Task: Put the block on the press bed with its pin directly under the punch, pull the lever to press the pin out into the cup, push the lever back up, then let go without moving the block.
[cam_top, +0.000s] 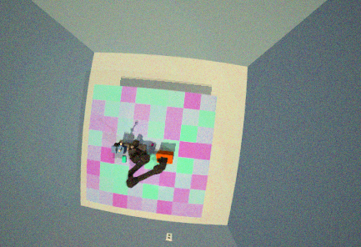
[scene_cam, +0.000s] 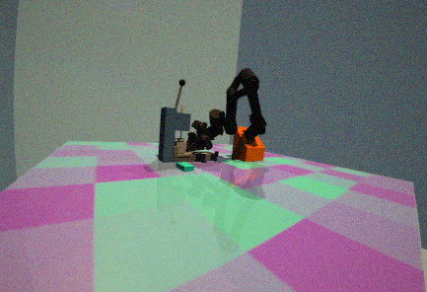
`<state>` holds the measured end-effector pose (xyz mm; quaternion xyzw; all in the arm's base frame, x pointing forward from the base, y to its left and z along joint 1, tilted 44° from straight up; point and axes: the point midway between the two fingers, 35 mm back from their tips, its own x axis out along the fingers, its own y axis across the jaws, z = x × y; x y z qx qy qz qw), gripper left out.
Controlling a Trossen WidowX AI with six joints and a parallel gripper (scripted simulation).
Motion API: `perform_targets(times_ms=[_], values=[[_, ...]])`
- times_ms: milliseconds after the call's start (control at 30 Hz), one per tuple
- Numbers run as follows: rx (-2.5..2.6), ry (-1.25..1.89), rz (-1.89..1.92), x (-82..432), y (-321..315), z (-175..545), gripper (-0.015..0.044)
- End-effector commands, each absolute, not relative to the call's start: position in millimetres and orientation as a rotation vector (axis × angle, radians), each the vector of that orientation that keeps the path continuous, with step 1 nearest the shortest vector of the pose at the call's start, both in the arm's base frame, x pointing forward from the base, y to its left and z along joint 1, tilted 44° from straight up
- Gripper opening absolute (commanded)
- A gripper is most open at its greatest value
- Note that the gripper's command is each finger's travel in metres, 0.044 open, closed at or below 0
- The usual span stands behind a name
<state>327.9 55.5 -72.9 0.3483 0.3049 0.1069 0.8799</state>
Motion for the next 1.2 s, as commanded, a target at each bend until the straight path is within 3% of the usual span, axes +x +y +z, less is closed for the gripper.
perform_targets(times_ms=[0, 633, 800, 1167], values=[[0.728, 0.625, 0.222, 329.5, 55.1, -70.1, 0.03], [0.725, 0.629, 0.224, 330.6, 47.8, -76.9, 0.03], [0.715, 0.688, 0.225, 298.8, 42.9, -75.9, 0.03], [0.723, 0.694, 0.215, 300.0, 43.8, -78.7, 0.03]])
